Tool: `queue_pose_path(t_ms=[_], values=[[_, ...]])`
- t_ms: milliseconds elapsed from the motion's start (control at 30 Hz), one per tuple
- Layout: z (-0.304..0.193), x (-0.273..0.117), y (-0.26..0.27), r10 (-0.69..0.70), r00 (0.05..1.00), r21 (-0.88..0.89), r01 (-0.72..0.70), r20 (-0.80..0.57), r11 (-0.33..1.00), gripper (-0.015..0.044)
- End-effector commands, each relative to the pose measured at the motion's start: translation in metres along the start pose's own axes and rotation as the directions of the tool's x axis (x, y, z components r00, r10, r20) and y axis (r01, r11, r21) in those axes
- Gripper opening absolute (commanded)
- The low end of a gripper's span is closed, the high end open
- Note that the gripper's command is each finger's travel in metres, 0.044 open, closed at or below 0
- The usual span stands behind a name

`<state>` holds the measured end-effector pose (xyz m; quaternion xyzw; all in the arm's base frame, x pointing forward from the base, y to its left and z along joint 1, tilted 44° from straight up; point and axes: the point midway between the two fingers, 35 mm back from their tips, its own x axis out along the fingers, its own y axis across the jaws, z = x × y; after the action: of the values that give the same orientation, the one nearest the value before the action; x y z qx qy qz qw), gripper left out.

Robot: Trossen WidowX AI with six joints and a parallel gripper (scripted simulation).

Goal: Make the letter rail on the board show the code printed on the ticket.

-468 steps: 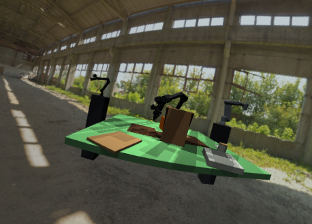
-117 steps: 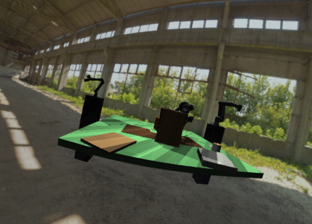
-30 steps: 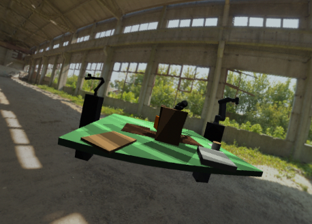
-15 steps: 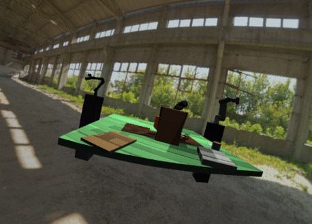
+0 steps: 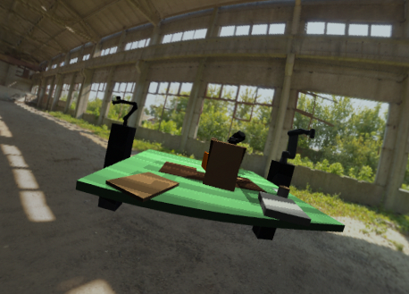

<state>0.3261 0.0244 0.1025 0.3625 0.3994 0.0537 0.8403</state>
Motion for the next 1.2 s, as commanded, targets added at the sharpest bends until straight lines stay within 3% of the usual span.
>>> queue_pose_path(t_ms=[0, 1100, 1167], values=[[0.000, -0.003, 0.000, 0.003, 1.000, -0.006, -0.003, 0.000, 1.000, 0.0295], [0.000, -0.028, 0.000, 0.001, 1.000, -0.005, -0.001, -0.001, 1.000, 0.0295], [0.000, -0.026, -0.001, -0.002, 1.000, 0.001, 0.002, -0.001, 1.000, 0.0242]])
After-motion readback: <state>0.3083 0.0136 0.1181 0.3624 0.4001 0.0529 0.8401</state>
